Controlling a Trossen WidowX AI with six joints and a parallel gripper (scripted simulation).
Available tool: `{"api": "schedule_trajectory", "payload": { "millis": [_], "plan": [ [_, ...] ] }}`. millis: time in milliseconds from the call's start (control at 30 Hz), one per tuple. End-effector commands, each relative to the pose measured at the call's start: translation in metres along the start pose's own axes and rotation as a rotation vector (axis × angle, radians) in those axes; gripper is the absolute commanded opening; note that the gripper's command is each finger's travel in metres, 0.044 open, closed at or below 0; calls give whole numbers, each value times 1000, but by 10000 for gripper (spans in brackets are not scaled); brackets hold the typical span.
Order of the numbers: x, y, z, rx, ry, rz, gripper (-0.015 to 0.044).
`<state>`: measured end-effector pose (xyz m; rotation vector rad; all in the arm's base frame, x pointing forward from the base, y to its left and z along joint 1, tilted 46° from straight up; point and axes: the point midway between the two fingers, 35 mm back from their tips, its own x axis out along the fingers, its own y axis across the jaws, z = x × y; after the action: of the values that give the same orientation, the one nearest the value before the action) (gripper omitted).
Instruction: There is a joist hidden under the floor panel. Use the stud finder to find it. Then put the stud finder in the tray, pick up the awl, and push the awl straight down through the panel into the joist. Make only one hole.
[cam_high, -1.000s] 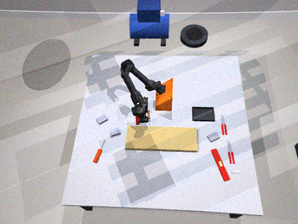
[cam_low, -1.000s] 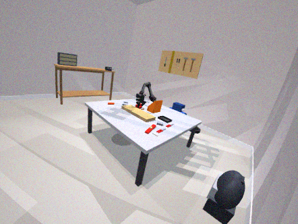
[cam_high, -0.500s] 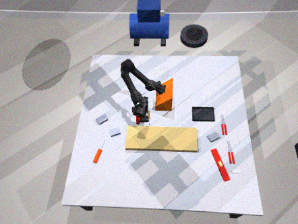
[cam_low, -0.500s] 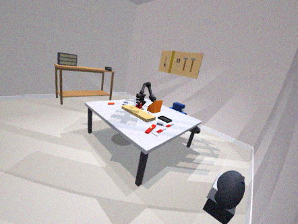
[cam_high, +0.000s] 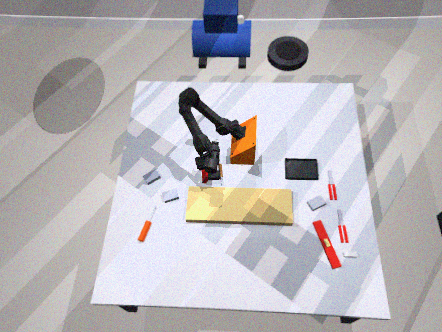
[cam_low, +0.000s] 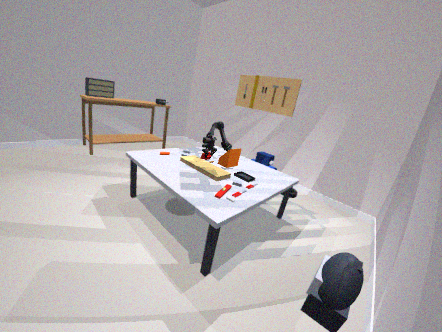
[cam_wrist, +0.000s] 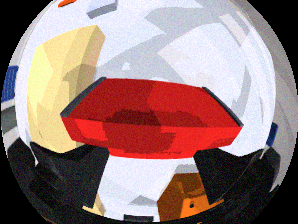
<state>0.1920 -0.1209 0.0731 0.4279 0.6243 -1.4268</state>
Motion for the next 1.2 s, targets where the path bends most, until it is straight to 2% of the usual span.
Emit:
{"api": "schedule_trajectory", "payload": {
  "millis": [0,833,1167],
  "plan": [
    [-6,2,2,7,-3,6,0],
    [-37,-1,6,6,-10,5,0],
    [-35,-1,6,4,42,-3,0]
  ]
}}
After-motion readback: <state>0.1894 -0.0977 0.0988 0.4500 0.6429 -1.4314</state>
